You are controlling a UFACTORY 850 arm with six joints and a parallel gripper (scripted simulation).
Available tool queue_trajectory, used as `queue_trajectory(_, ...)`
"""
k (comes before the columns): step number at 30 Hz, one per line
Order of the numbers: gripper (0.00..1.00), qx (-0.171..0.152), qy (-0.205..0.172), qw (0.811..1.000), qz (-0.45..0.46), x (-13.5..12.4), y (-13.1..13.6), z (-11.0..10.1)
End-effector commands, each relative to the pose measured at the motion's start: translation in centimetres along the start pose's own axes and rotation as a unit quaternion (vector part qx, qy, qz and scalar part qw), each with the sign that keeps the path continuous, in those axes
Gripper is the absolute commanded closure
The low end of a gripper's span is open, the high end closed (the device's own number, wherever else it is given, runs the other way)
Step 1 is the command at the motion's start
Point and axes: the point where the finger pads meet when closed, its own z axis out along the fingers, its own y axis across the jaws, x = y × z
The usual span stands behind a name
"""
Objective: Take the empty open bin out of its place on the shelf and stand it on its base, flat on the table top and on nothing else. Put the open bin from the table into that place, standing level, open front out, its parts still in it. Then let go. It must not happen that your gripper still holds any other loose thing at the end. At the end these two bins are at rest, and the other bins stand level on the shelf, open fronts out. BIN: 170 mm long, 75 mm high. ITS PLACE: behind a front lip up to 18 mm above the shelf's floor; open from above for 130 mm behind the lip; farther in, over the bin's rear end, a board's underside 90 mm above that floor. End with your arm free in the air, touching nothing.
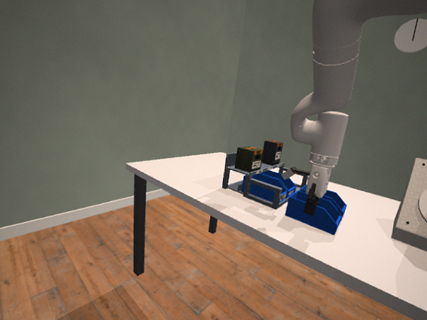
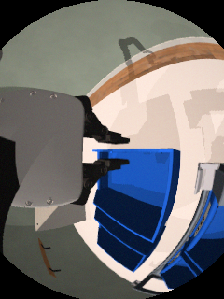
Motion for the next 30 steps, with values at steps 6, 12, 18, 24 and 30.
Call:
queue_trajectory(6, 0.74, 0.0, 0.001, 1.0, 0.0, 0.1, 0.0, -0.3)
queue_trajectory(12, 0.74, 0.0, 0.001, 1.0, 0.0, 0.1, 0.0, -0.8)
queue_trajectory(18, 0.74, 0.0, 0.001, 1.0, 0.0, 0.1, 0.0, -1.2)
queue_trajectory(24, 0.74, 0.0, 0.001, 1.0, 0.0, 0.0, 0.0, -2.0)
queue_trajectory(30, 0.74, 0.0, 0.001, 1.0, 0.0, 0.0, 0.0, -2.9)
